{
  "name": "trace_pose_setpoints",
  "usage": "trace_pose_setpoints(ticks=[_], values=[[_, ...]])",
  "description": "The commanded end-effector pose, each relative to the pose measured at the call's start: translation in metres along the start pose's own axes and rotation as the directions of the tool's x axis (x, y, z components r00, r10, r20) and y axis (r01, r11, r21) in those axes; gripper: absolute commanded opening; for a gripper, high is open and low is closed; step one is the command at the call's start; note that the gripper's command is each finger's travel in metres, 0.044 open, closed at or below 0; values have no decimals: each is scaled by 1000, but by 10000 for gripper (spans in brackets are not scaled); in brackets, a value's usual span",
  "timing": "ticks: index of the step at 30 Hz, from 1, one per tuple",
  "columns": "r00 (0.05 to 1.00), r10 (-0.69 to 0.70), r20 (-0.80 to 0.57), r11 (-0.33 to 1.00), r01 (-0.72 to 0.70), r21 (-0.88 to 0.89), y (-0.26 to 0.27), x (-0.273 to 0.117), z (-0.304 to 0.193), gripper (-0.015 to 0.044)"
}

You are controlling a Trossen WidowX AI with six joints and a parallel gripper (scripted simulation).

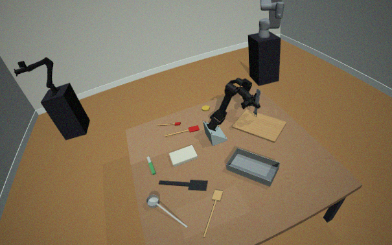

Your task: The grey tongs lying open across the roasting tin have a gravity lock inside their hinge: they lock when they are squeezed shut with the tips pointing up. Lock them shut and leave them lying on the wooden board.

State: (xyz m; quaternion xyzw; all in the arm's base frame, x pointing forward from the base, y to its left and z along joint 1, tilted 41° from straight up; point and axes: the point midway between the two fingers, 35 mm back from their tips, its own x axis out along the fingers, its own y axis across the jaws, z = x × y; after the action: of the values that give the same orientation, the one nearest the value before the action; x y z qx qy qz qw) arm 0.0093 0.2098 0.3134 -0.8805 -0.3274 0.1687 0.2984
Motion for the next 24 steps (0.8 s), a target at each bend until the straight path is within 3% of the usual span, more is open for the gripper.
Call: trace_pose_setpoints(ticks=[1,17,24], values=[[1000,-4,-5,1000,4,2,0,0,-1,-150],[1000,1,-4,1000,-1,0,0,0,-1,-150],[988,141,56,989,-139,-44,16,10,1,-150]])
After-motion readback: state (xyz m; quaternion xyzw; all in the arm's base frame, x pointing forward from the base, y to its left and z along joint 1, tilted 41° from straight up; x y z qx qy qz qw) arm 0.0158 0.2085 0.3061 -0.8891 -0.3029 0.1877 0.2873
